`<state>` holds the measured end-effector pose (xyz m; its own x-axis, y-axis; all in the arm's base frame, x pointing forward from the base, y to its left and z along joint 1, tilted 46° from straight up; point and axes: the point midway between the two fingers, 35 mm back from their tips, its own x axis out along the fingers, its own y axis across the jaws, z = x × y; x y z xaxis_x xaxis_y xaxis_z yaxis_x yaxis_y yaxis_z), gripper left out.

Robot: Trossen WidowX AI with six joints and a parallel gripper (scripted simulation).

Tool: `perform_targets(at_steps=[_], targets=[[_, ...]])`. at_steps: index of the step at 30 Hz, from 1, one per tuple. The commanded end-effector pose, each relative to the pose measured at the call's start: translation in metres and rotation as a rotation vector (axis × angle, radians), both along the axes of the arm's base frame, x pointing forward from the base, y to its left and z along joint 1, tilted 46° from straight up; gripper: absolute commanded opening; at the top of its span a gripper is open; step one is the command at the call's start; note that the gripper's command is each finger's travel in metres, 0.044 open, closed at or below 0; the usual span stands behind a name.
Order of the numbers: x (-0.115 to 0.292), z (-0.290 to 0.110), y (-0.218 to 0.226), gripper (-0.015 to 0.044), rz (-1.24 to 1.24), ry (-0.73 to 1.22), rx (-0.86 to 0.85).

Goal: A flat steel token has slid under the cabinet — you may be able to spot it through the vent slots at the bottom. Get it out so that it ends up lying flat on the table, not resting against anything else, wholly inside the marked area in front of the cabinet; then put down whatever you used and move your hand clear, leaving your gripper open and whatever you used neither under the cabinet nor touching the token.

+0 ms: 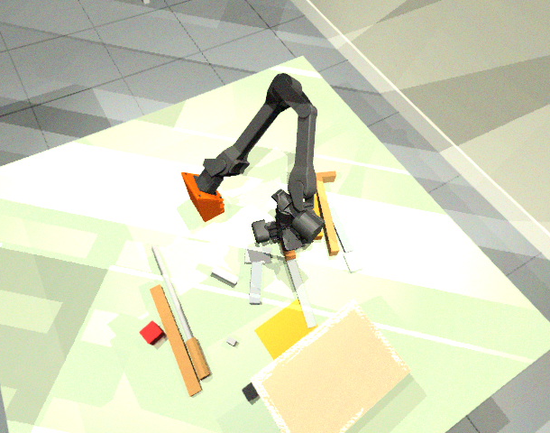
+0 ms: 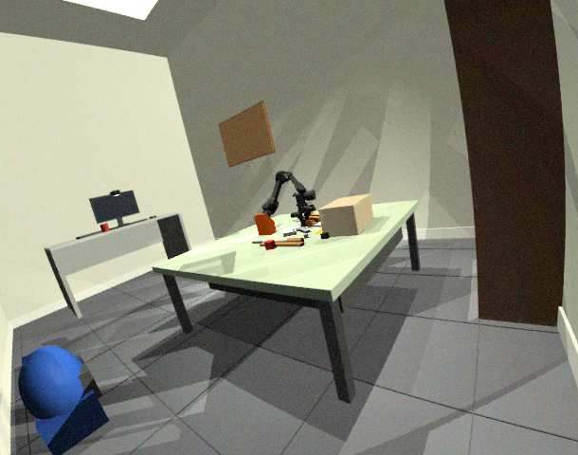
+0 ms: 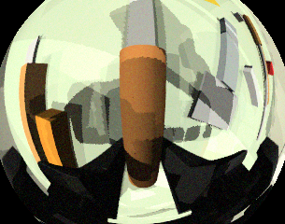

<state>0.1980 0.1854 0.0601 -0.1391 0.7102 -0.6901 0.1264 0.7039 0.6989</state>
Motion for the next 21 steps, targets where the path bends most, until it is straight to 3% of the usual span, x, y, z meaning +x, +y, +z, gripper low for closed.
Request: perform_targets(at_steps=[1, 21], targets=[[-0.0017, -0.0001, 0.0, 0.0, 0.0, 0.002, 0.0], [-0.0002, 0.0011, -0.0009, 0.0, -0.098, 0.103, -0.02]])
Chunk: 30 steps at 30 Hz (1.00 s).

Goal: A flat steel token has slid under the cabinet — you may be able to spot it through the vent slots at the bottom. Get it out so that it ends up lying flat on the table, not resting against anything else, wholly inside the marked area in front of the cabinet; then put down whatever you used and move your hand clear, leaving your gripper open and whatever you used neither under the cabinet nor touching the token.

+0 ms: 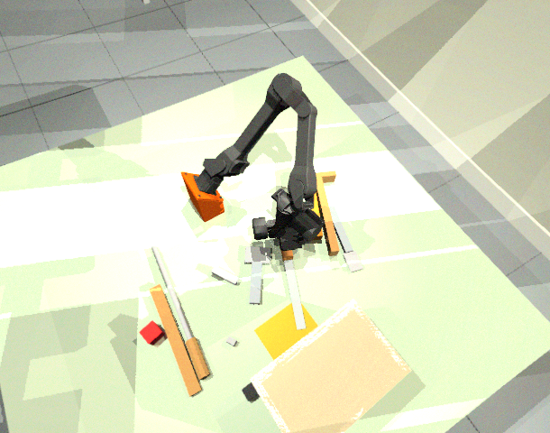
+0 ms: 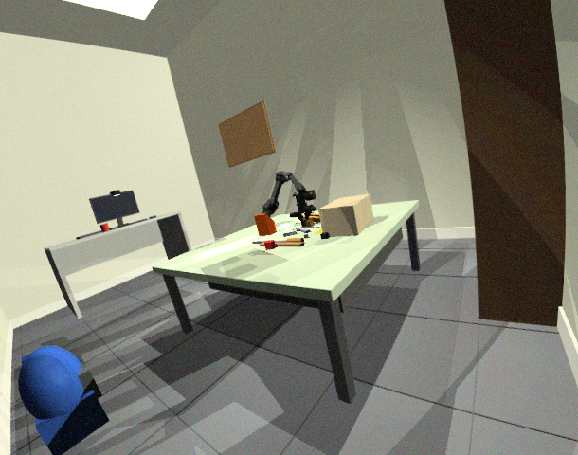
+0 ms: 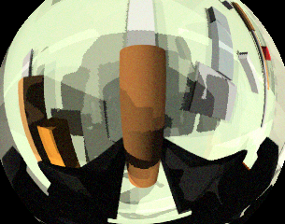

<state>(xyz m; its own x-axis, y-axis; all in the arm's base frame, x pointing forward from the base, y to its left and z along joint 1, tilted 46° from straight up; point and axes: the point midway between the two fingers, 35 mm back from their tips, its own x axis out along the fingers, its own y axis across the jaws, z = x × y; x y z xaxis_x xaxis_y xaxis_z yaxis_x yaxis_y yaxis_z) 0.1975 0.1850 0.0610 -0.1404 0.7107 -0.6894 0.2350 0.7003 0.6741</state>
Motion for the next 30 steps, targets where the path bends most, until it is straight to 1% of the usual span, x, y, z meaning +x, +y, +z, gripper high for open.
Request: perform_targets(at_steps=[1, 11, 30], targets=[[0.0, 0.0, -0.001, 0.0, -0.028, 0.029, -0.007], [0.001, 0.001, -0.001, 0.0, -0.086, 0.09, -0.019], [0.009, -0.012, -0.013, 0.0, -0.1, 0.104, -0.024]])
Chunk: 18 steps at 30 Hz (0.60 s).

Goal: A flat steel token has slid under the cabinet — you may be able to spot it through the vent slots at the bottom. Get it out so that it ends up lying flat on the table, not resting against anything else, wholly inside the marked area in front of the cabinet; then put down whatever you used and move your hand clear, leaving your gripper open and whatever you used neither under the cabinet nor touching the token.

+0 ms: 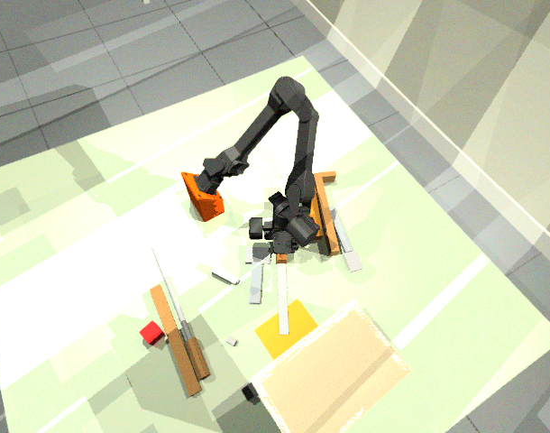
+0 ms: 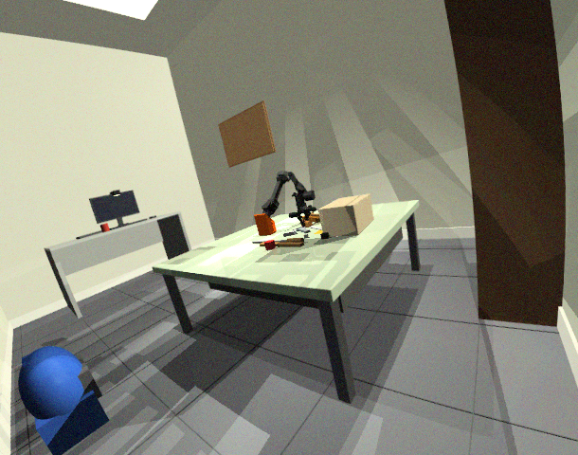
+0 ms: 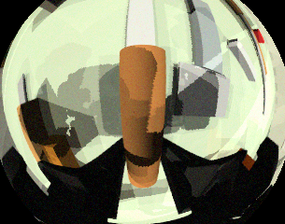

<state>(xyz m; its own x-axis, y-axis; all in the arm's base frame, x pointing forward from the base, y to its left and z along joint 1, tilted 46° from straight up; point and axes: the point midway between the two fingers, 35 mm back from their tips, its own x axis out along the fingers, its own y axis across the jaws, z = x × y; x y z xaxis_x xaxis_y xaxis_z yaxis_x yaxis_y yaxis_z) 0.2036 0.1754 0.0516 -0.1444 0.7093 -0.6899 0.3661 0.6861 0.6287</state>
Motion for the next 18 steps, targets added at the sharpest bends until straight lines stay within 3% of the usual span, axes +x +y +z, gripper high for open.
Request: perform_targets(at_steps=[1, 18], targets=[[0.003, -0.003, -0.004, 0.0, -0.007, 0.003, -0.003], [0.011, -0.016, -0.015, 0.0, -0.012, 0.008, -0.005]])
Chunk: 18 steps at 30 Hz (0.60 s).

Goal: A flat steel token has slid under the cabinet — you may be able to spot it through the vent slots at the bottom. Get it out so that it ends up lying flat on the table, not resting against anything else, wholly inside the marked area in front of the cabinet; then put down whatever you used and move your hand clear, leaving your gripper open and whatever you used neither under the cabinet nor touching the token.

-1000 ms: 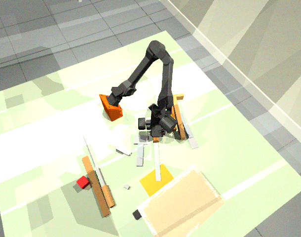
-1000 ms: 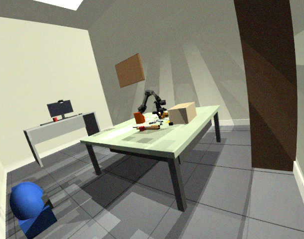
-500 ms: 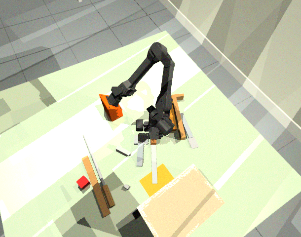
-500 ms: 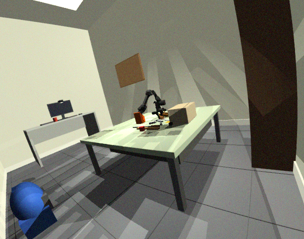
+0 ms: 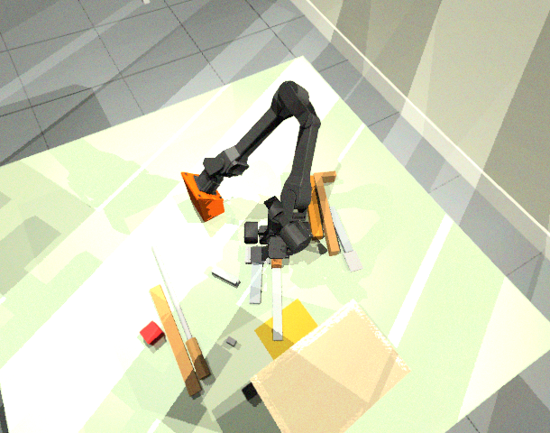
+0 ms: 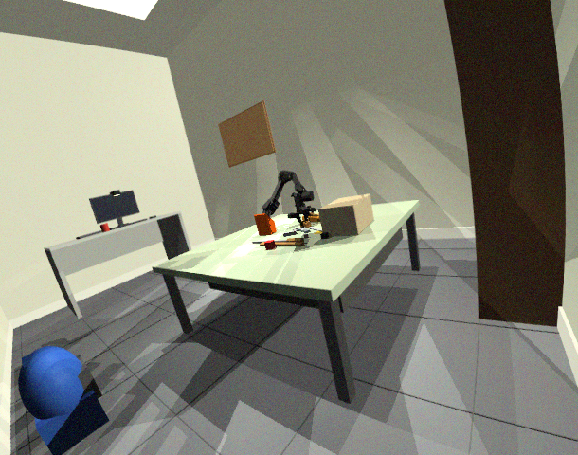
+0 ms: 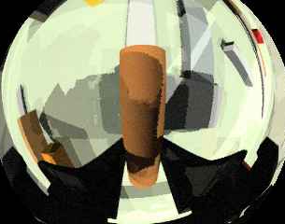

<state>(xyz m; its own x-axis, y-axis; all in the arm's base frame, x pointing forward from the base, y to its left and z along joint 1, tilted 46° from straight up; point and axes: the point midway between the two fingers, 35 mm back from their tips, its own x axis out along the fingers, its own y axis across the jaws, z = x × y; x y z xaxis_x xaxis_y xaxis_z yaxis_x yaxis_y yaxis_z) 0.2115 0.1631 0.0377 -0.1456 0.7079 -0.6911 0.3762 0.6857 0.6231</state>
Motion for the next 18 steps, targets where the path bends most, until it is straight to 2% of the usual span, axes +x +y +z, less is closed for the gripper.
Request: perform_targets(at_steps=[1, 18], targets=[[0.003, -0.003, -0.004, 0.0, -0.005, 0.0, -0.002], [0.011, -0.016, -0.015, 0.0, -0.007, 0.001, -0.003]])
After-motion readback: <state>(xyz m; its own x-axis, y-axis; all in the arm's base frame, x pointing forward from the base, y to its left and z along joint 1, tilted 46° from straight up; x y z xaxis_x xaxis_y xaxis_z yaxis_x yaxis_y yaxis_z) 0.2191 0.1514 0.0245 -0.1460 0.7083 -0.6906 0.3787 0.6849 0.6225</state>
